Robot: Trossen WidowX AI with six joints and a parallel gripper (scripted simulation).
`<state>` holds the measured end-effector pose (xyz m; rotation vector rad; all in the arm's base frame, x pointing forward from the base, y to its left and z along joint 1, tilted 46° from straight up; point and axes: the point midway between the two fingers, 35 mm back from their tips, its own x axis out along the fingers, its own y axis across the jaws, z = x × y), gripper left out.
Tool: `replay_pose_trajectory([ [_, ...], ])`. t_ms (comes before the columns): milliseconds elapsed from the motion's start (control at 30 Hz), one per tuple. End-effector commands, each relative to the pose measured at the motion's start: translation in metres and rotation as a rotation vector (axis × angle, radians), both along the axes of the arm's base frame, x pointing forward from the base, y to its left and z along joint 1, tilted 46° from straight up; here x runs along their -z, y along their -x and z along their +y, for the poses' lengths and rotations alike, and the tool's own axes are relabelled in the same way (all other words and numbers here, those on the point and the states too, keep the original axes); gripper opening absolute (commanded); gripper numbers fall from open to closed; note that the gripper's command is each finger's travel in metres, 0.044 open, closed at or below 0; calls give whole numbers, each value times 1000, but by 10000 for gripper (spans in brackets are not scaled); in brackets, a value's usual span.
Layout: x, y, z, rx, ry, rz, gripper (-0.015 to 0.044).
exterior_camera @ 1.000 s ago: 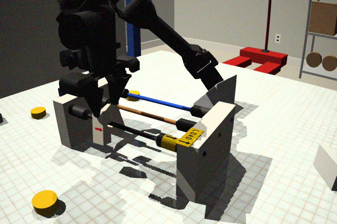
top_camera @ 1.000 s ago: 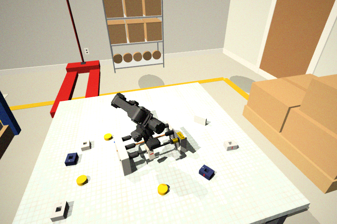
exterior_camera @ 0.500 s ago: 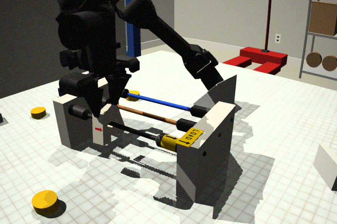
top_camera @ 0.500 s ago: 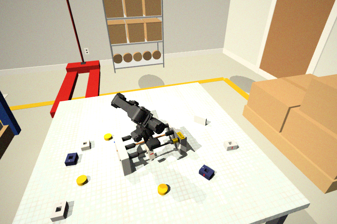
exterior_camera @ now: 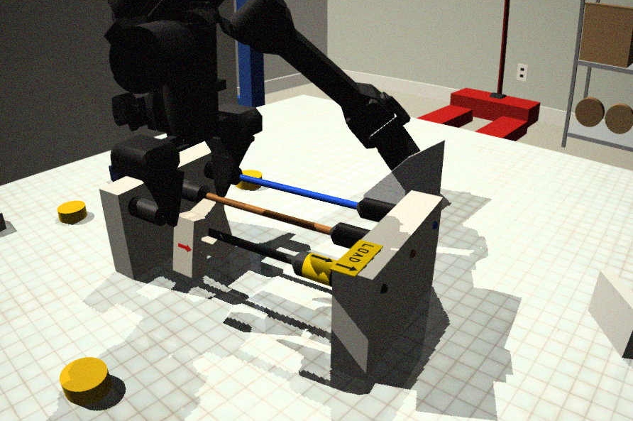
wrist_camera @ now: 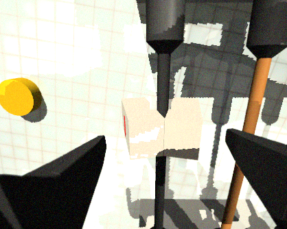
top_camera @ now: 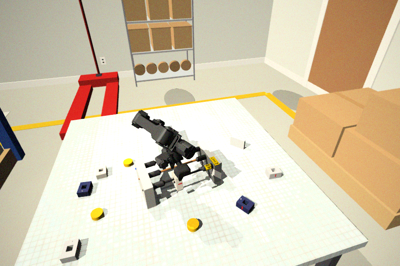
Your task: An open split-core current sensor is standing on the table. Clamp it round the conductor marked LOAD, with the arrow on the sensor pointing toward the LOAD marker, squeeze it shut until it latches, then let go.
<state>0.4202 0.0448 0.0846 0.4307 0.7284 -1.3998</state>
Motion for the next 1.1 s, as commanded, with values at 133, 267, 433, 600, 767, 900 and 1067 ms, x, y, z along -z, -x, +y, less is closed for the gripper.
replay_pose_trajectory([
  [133, 1, 0, -1, 3, -1, -1, 440],
  [267, 22, 0, -21, 48, -19, -27, 440],
  [433, 24, 0, -22, 51, -20, -28, 440],
  [600, 28, 0, -27, 51, -20, -28, 440],
  [767, 33, 0, -32, 51, -19, -28, 440],
  [900, 38, 0, -37, 51, -19, -28, 440],
  [1067, 43, 0, -43, 51, -19, -29, 440],
])
